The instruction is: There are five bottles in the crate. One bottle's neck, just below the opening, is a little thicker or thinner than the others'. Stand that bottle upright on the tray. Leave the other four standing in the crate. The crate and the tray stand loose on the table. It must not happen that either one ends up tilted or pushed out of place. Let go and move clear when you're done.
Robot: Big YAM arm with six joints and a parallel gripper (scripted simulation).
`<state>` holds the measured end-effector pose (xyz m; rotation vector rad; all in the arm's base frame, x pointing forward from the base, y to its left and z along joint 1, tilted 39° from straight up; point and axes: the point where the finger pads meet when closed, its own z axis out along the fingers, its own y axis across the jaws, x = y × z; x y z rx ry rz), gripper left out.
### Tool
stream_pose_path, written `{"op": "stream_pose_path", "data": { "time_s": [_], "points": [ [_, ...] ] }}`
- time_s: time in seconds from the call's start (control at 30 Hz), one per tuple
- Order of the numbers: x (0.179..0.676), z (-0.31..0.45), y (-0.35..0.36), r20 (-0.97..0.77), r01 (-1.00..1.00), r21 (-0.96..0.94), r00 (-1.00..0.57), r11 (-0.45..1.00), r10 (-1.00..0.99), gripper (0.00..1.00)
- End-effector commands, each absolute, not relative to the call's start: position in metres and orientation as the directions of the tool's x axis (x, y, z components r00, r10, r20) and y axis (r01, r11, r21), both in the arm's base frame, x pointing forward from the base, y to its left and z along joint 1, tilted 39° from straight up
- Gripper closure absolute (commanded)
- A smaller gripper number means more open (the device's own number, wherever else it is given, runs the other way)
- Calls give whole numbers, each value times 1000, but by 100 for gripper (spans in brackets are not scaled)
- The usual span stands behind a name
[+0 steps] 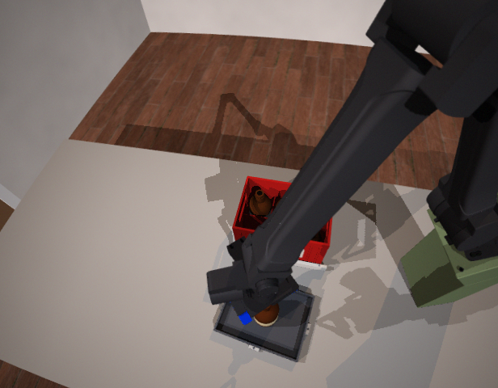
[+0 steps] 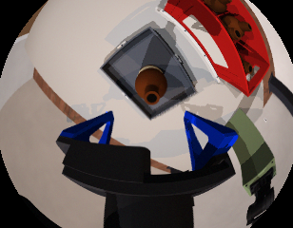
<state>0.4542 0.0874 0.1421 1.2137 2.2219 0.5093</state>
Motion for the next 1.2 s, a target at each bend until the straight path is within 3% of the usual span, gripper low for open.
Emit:
{"op": "stream_pose_path", "data": {
  "time_s": [0.0,0.63,0.67,1.17],
  "points": [
    [446,152,88,-281,643,571,-431,510,857,0],
    [440,151,89,-276,652,559,-438,513,856,0],
    [440,151,89,-276,652,559,-438,513,856,100],
    [440,151,89,-276,652,558,-438,513,856,100]
  ]
}}
